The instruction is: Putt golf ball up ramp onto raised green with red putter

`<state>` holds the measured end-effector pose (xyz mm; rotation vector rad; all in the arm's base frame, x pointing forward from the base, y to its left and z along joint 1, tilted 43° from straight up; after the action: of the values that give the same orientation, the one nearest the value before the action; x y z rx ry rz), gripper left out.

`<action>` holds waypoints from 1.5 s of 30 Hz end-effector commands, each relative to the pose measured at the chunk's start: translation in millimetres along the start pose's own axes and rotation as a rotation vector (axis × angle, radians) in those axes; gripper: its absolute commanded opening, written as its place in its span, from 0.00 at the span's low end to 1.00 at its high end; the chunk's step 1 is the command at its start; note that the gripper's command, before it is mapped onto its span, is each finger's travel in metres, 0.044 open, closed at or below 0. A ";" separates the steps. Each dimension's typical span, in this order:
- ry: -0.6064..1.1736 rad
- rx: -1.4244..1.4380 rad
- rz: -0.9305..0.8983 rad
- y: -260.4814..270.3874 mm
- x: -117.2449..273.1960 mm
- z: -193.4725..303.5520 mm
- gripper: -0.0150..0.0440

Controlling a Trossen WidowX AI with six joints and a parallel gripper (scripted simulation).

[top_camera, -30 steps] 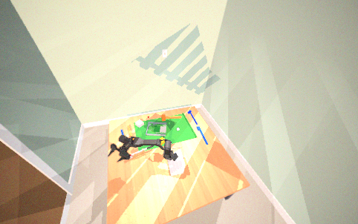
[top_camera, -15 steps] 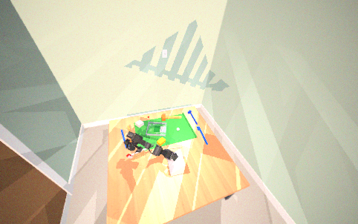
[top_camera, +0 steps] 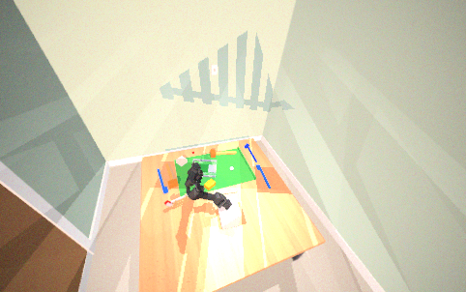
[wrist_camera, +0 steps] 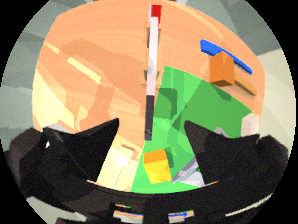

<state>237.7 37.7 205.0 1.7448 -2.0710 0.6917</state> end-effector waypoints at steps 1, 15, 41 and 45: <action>-0.011 -0.033 -0.010 2.1 0.6 6.0 1.00; -0.012 -0.032 -0.010 2.1 -30.0 14.4 1.00; -0.015 -0.033 -0.010 2.1 -66.9 23.4 1.00; -0.020 -0.024 -0.005 1.5 -64.6 21.1 0.96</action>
<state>249.0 78.6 151.5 1.7510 -2.0779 0.6472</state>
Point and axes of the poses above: the point midway between the two fingers, 35 mm back from their tips, its own x axis back along the fingers, its own y axis across the jaws, z = x × y, the point moved 7 cm from there along x, back along the fingers, and after that the axes turned 7 degrees about -x, right-handed, at the moved point
